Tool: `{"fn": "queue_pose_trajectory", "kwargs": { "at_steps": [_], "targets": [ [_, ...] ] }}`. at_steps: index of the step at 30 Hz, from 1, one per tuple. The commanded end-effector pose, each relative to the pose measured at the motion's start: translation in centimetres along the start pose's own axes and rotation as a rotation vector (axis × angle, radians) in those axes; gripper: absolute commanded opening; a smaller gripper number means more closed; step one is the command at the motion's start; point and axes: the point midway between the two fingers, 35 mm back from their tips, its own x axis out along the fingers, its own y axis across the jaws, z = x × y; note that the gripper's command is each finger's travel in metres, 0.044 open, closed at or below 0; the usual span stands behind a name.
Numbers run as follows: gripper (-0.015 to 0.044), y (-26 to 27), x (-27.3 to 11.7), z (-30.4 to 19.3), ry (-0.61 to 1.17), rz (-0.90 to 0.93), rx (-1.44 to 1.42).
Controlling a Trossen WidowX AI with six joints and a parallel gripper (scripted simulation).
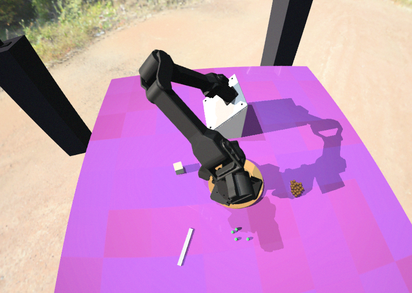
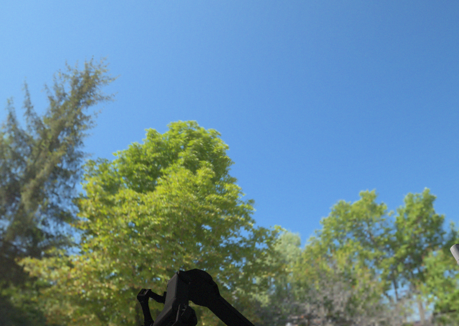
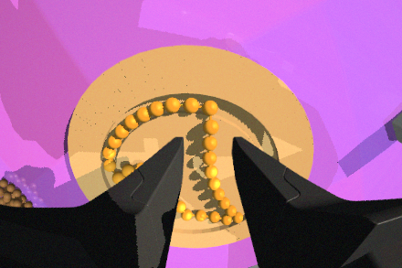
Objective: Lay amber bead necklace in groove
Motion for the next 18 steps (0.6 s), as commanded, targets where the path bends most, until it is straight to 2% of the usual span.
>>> {"fn": "queue_pose_trajectory", "kwargs": {
  "at_steps": [1, 18],
  "targets": [
    [0.0120, -0.1, 0.5, -0.1, 0.003, -0.003, -0.002],
    [0.0120, -0.3, 2.9, -0.3, 0.008, -0.012, -0.007]
  ]
}}
